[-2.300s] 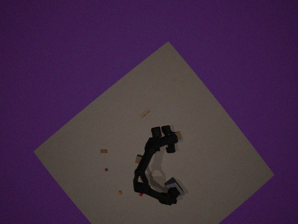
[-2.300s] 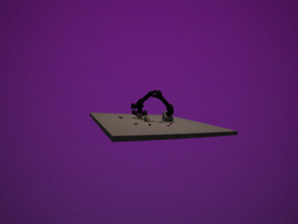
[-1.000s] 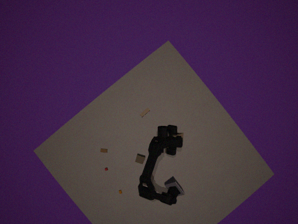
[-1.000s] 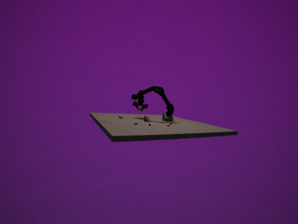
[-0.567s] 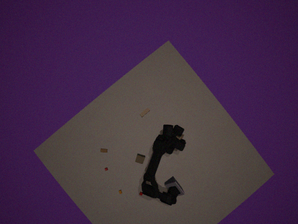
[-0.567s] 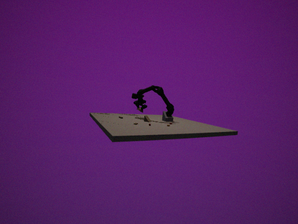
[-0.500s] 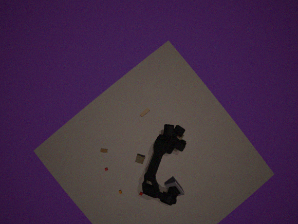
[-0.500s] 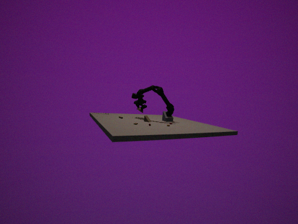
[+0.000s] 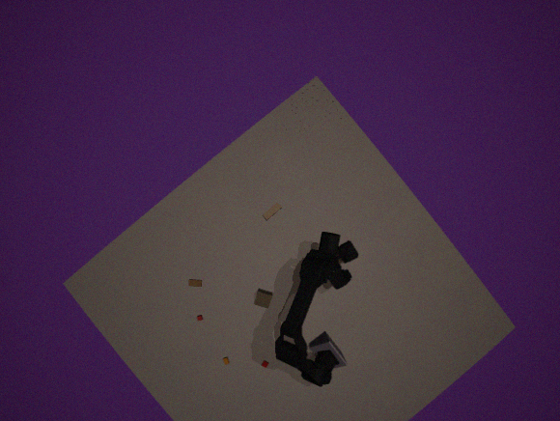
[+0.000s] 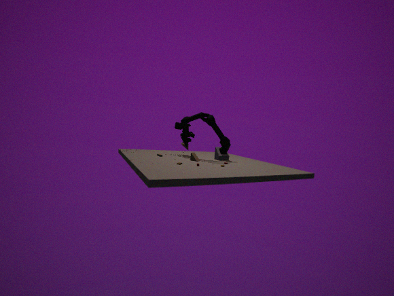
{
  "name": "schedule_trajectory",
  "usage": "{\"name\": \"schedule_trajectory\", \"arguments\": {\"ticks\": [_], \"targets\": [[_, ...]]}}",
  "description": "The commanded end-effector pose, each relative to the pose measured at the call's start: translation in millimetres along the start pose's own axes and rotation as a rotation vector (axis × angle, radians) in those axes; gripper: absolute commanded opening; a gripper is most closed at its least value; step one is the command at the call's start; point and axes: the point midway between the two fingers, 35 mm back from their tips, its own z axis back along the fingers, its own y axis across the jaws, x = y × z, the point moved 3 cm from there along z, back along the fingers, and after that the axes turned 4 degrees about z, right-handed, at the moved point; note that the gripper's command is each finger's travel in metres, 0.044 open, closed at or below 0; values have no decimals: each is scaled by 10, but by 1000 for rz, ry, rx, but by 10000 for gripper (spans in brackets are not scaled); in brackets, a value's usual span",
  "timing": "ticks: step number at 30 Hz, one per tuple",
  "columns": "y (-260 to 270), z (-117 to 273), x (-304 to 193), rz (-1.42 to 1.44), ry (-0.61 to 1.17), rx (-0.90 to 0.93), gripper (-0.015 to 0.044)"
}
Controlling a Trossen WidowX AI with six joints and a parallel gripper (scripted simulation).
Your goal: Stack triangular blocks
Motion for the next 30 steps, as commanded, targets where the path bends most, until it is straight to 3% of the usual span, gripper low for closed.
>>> {"name": "schedule_trajectory", "arguments": {"ticks": [1, 22, 30], "targets": [[36, 21, 6, -143, 26, -48, 0], [176, 89, 68, -810, 63, -311, 0], [178, 94, 69, -825, 63, -319, 0]]}}
